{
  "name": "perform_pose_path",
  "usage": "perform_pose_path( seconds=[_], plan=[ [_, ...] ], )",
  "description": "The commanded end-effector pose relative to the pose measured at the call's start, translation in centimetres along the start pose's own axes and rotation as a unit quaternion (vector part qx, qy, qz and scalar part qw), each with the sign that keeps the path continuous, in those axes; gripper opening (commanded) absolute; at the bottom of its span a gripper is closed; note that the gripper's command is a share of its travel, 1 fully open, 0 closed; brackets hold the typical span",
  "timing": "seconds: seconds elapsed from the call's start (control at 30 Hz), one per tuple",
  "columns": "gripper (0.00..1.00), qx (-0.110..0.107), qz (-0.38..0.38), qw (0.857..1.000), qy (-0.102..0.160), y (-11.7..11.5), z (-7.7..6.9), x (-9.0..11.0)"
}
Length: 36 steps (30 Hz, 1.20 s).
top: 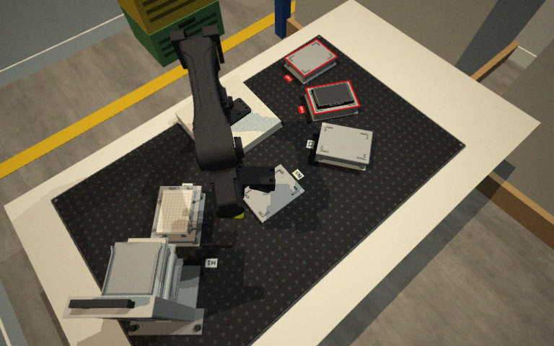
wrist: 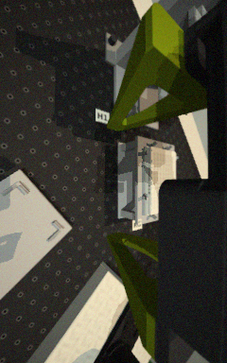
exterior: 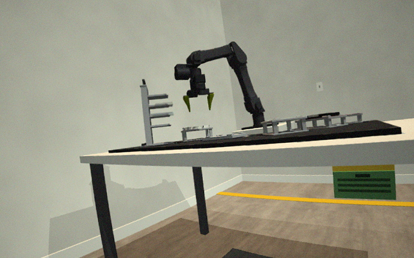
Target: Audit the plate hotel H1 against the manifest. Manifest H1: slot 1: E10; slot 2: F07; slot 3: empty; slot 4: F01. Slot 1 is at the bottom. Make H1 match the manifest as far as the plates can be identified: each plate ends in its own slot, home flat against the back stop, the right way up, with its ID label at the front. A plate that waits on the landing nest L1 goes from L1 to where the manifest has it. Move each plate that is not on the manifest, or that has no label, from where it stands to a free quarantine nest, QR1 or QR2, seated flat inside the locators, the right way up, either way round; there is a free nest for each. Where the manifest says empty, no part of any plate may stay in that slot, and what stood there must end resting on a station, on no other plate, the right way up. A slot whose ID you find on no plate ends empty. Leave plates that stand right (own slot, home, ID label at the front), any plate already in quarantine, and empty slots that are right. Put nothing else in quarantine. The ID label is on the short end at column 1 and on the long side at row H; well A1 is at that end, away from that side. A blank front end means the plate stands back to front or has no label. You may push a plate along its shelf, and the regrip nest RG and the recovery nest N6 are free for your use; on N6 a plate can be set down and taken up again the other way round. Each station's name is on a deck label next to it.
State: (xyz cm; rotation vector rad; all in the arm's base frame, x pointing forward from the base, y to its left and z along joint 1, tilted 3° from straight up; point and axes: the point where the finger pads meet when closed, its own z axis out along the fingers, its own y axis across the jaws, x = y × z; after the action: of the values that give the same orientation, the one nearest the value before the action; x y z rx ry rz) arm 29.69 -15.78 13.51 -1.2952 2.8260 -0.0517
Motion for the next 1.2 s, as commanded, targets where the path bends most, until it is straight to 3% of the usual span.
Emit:
perform_pose_path(
  seconds=[0.0,0.7,1.17],
  plan=[
    [1.00,0.009,-0.001,1.000,-0.002,-0.3,0.1,-0.1],
    [1.00,0.009,-0.001,1.000,-0.002,-0.3,3.2,-0.1],
    [1.00,0.009,-0.001,1.000,-0.002,-0.3,3.8,-0.1]
  ],
)
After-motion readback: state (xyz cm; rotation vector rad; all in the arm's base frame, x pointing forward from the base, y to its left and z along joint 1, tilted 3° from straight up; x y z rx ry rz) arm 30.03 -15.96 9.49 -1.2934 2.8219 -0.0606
